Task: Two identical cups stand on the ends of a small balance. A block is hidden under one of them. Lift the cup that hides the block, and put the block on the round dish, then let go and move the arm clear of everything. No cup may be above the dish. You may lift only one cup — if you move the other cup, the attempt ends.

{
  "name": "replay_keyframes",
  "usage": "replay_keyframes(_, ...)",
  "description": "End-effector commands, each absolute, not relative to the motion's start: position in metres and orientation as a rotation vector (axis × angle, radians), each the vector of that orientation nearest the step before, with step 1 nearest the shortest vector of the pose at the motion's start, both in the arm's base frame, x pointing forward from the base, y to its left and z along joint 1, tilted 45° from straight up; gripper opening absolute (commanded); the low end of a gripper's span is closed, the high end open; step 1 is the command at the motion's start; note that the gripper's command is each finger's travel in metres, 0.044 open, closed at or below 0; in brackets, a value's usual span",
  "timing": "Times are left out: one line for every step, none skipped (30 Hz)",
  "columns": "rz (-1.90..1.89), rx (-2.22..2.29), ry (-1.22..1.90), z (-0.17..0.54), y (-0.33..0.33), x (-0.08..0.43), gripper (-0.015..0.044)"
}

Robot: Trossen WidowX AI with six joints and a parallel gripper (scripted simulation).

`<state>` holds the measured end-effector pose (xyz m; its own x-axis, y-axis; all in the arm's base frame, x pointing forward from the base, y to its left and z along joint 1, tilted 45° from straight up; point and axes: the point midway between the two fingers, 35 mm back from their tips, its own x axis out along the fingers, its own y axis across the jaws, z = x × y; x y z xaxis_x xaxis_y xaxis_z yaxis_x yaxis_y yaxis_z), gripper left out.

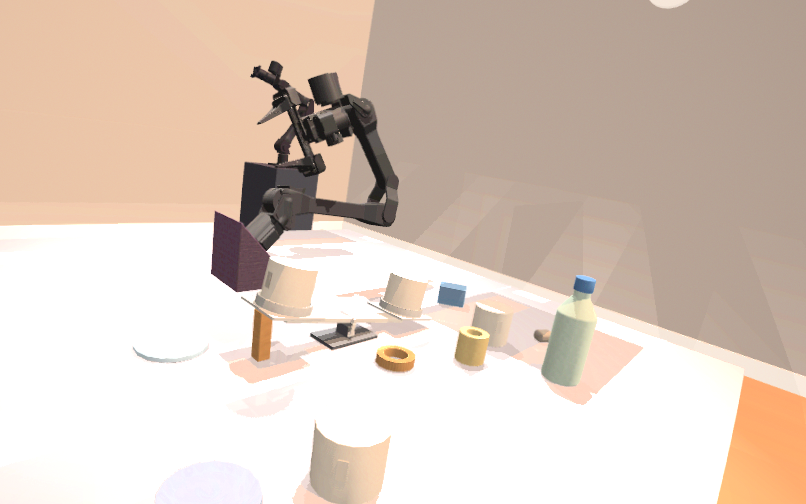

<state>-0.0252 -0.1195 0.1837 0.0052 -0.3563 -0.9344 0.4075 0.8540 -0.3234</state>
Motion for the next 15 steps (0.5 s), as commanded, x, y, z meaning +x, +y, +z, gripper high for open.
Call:
replay_keyframes(-0.527, 0.083, 1.355, 0.176, -0.131, -0.011, 0.0440)
replay_keyframes(-0.507, 0.093, 1.329, 0.174, -0.134, -0.006, 0.0440)
replay_keyframes(-0.487, 0.104, 1.303, 0.173, -0.136, -0.001, 0.0440)
replay_keyframes(-0.466, 0.116, 1.278, 0.171, -0.139, 0.004, 0.0440)
replay_keyframes(-0.446, 0.128, 1.253, 0.169, -0.141, 0.008, 0.0440)
replay_keyframes(-0.426, 0.141, 1.228, 0.168, -0.143, 0.013, 0.0440)
replay_keyframes(-0.405, 0.154, 1.204, 0.166, -0.145, 0.018, 0.0440)
replay_keyframes(-0.385, 0.168, 1.180, 0.165, -0.147, 0.023, 0.0440)
replay_keyframes(-0.365, 0.183, 1.157, 0.163, -0.148, 0.028, 0.0440)
replay_keyframes(-0.344, 0.198, 1.134, 0.162, -0.150, 0.033, 0.0440)
replay_keyframes(-0.324, 0.214, 1.111, 0.160, -0.151, 0.038, 0.0440)
replay_keyframes(-0.304, 0.231, 1.089, 0.159, -0.152, 0.043, 0.0440)
replay_keyframes(-0.284, 0.248, 1.067, 0.158, -0.153, 0.048, 0.0440)
replay_keyframes(-0.265, 0.266, 1.046, 0.156, -0.154, 0.053, 0.0440)
replay_keyframes(-0.246, 0.284, 1.027, 0.155, -0.155, 0.058, 0.0440)
